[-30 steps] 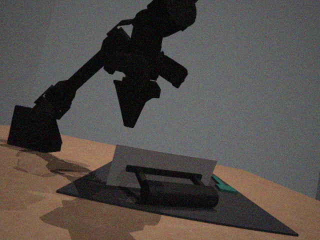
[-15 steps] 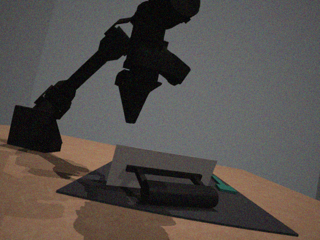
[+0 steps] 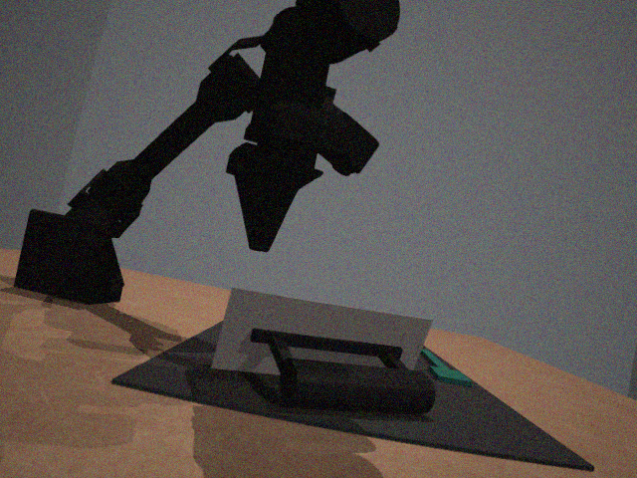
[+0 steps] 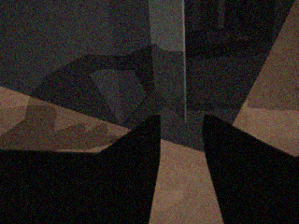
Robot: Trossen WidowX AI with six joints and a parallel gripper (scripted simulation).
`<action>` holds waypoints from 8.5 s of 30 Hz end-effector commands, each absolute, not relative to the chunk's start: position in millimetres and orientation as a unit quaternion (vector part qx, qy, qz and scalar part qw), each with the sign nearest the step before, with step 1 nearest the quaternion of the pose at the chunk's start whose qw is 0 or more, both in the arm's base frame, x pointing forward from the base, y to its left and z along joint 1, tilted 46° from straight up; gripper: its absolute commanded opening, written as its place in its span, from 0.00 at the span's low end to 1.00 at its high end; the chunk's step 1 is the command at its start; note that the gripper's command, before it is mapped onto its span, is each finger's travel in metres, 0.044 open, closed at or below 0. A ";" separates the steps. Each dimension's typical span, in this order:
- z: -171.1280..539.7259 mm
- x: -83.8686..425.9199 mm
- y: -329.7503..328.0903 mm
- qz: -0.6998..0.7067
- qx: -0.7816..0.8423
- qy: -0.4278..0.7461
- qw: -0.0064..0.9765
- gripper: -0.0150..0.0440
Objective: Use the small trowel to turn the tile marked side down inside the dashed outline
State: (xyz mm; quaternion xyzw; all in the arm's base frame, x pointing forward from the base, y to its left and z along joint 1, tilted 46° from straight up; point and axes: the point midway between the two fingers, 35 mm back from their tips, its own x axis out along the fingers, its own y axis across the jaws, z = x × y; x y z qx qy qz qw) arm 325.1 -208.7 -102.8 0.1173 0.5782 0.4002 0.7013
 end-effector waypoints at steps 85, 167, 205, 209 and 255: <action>-85.1 291.2 -142.9 0.416 0.104 0.568 0.703 0.42; -67.9 374.7 -113.2 0.414 0.107 0.568 0.703 0.71; -69.5 374.6 -111.5 0.467 0.039 0.525 0.710 0.47; -69.5 374.6 -111.5 0.497 -0.003 0.497 0.711 0.47; -69.5 374.6 -111.5 0.602 -0.175 0.362 0.690 0.71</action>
